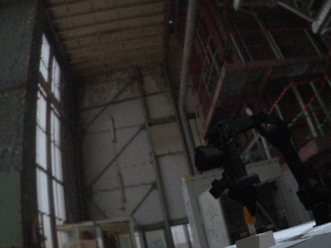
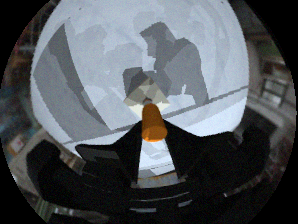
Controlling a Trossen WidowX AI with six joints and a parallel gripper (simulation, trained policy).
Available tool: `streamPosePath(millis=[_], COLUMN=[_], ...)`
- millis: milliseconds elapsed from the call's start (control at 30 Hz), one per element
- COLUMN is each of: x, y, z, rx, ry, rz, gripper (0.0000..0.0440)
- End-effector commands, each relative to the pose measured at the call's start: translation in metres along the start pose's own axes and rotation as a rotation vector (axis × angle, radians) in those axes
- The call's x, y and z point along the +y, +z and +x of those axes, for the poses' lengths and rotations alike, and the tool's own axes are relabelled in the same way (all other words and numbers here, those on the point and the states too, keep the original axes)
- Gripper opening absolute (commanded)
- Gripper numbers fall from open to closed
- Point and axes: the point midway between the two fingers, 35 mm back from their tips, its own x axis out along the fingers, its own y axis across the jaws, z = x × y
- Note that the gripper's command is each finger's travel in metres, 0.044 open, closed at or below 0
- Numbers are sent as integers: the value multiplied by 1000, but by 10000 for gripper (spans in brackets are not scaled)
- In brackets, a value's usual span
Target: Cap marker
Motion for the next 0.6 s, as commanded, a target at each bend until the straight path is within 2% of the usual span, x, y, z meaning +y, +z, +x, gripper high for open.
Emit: streamPosePath(millis=[0, 233, 367, 567], x=[0, 0, -4, -7], y=[1, 3, 2, -5], z=[13, 32, 41, 46], rx=[23, 36, 47, 80], ry=[-1, -3, -22, -31], rz=[-14, -39, -45, -54], gripper=[0, 0, 105, 132])
